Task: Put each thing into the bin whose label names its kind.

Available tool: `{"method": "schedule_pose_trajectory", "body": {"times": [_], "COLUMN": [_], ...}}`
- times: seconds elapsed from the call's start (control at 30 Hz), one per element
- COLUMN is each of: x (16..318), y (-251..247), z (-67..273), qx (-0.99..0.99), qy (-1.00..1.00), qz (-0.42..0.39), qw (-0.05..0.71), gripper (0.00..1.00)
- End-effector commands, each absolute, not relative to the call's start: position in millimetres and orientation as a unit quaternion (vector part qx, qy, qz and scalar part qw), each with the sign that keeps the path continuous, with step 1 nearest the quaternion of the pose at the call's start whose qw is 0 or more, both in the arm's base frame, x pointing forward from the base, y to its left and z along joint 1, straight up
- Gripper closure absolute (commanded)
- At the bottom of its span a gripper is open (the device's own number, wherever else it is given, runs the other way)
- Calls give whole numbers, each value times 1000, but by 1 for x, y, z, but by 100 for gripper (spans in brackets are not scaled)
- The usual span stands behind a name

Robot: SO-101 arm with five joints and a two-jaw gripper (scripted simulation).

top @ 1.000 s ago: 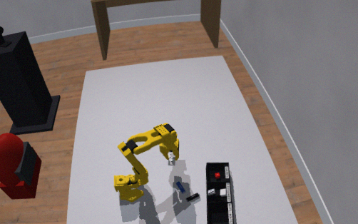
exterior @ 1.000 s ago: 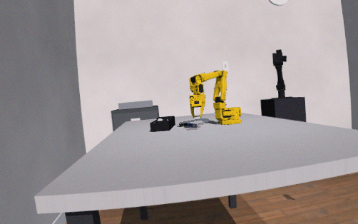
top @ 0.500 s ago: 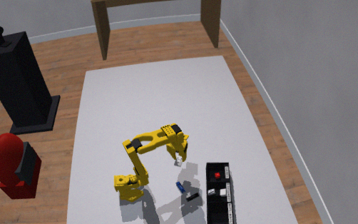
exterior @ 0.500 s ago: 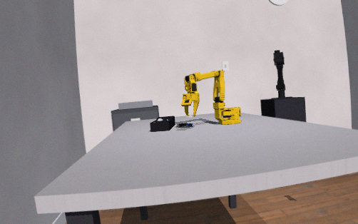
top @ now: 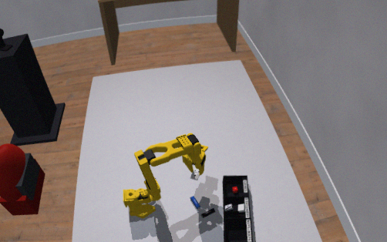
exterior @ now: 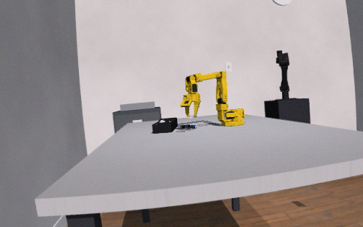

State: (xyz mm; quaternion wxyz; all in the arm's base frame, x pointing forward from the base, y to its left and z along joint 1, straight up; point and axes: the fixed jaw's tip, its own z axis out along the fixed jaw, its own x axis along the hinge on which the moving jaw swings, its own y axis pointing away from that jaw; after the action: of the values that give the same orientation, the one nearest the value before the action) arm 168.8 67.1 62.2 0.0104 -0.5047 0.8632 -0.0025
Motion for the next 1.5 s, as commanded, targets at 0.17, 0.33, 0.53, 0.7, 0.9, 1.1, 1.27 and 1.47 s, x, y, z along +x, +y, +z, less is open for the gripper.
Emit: {"method": "schedule_pose_trajectory", "body": {"times": [0.17, 0.33, 0.53, 0.7, 0.9, 1.1, 1.27, 1.47], "x": [194, 205, 209, 210, 214, 222, 235, 249], "y": [61, 56, 53, 53, 52, 49, 44, 38], "z": [75, 78, 79, 79, 80, 80, 80, 80], "qx": [-424, -382, -364, -361, -346, -316, -264, -208], "qy": [905, 923, 930, 931, 936, 946, 961, 974], "qz": [-7, -8, -8, -8, -8, -9, -9, -8], "qw": [42, 49, 52, 53, 57, 64, 77, 91], "gripper": [100, 100, 100, 100, 100, 100, 100, 100]}}
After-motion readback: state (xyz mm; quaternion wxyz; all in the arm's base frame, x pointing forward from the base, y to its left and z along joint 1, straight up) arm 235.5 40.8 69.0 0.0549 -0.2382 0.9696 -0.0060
